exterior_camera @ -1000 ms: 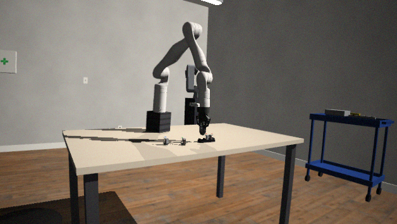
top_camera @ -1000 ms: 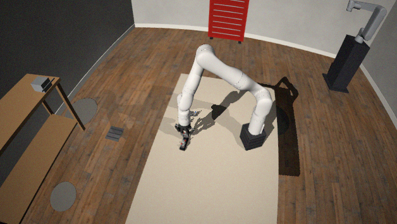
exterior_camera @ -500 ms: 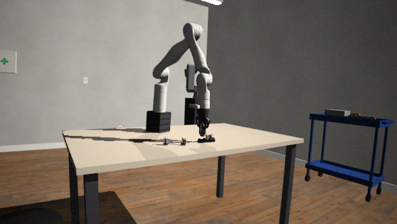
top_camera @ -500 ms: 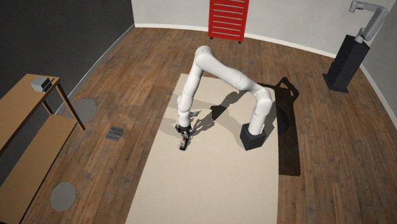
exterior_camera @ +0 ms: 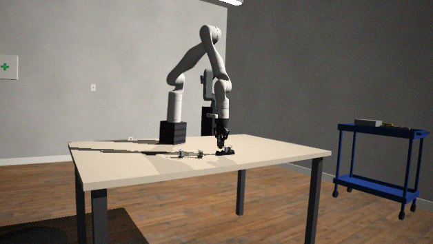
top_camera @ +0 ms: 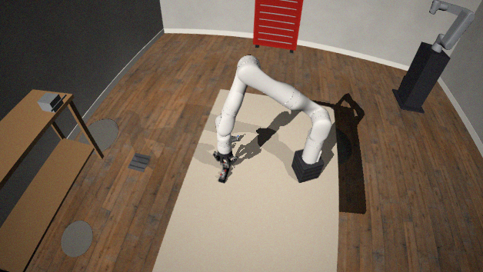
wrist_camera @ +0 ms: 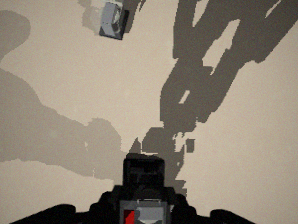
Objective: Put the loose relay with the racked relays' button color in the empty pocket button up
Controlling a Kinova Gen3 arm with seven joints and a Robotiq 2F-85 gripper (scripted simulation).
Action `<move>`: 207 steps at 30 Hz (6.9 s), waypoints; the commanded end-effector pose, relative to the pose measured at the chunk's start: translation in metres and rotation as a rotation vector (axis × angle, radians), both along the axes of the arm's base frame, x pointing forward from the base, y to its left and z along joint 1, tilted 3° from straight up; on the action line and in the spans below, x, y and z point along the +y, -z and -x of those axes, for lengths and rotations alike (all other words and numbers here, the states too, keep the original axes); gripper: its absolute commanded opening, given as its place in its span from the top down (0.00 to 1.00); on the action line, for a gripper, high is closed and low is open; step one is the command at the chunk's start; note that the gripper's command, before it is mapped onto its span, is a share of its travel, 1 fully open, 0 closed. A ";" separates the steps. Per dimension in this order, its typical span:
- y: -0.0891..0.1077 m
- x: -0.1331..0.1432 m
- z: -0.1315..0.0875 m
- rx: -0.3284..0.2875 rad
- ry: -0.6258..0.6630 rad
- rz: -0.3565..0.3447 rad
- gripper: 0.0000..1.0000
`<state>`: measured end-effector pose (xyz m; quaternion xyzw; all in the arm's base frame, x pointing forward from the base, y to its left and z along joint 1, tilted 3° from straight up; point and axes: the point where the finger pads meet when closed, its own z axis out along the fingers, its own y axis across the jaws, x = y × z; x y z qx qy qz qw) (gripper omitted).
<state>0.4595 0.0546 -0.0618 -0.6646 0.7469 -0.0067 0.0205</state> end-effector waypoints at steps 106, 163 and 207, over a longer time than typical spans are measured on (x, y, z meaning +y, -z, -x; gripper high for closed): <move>0.015 0.000 -0.001 -0.002 0.000 0.000 1.00; 0.015 0.000 -0.002 -0.002 0.000 0.000 1.00; 0.022 0.001 -0.002 -0.002 0.000 0.000 1.00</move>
